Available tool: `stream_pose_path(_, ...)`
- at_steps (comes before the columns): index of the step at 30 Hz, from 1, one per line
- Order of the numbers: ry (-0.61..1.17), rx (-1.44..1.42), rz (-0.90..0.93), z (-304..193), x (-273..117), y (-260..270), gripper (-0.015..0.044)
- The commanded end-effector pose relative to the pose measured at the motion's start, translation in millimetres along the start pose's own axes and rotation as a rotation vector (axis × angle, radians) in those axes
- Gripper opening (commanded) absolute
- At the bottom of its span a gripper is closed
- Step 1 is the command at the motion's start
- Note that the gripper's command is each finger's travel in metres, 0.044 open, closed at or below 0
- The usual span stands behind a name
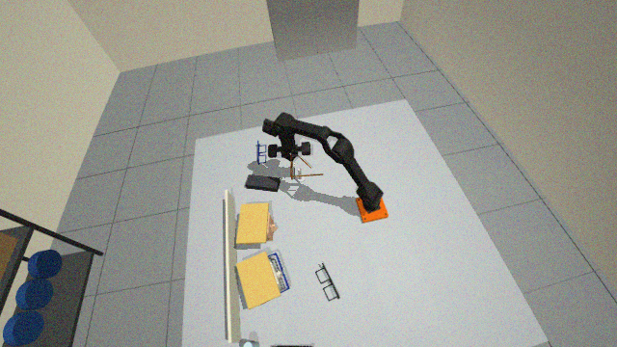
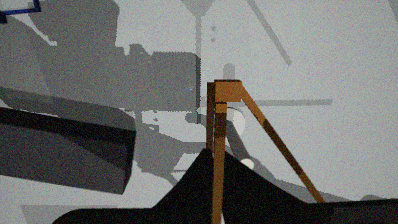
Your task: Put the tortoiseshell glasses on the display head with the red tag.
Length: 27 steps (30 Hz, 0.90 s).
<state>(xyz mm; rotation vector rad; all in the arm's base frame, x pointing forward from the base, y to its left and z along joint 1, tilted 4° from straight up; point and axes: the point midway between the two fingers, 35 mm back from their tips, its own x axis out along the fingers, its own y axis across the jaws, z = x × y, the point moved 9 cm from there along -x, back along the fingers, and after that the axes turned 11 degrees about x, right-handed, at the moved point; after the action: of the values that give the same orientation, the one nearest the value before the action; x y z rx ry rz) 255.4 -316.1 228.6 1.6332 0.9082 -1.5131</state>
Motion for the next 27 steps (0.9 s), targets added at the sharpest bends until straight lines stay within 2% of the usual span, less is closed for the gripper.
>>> stream_pose_path(1,0.003,-0.171,0.004,-17.9,-0.6,3.0,0.0000)
stream_pose_path(8,0.003,-0.179,0.004,-18.6,3.1,3.5,0.0000)
stream_pose_path(23,0.004,-0.179,0.004,-18.8,57.0,3.6,0.0000)
stream_pose_path(27,0.004,-0.179,0.004,-18.9,59.4,3.3,0.0000)
